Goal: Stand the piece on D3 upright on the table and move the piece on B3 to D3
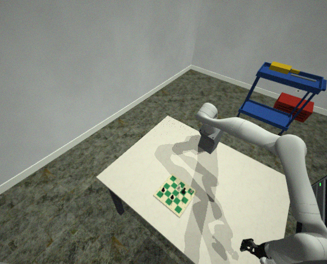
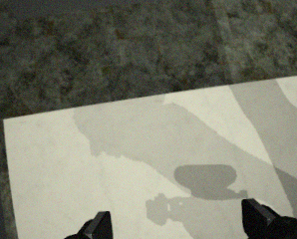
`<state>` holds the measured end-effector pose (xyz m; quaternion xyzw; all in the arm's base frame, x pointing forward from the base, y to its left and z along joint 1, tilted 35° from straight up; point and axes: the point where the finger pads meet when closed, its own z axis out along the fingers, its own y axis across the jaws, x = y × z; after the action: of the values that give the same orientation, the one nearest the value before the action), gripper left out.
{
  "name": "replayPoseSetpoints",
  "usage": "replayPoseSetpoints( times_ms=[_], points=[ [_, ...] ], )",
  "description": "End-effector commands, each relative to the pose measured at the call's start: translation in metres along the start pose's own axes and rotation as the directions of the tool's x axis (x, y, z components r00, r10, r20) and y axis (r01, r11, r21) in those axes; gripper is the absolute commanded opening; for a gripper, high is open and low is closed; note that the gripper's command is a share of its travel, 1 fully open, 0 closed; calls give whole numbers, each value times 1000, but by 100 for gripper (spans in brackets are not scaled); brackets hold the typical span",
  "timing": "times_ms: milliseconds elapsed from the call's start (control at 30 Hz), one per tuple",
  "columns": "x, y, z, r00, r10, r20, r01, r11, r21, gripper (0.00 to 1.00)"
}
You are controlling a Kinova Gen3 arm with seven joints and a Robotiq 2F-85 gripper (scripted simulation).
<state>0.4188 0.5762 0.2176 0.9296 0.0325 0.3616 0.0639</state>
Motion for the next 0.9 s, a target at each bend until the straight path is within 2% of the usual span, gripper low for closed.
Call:
replayPoseSetpoints(
  times_ms=[0,67,300,567,633,867],
  points=[
    [-8,10,22,998,62,-1,-62,996,-56,100],
    [-8,10,22,998,62,-1,-62,996,-56,100],
    [-26,34,51,954,300,-26,-300,939,-168,100],
    [-48,62,80,844,524,-113,-534,801,-270,100],
    [-48,62,80,844,524,-113,-534,801,-270,100],
    [-67,84,102,717,661,-220,-693,646,-320,100]
  ],
)
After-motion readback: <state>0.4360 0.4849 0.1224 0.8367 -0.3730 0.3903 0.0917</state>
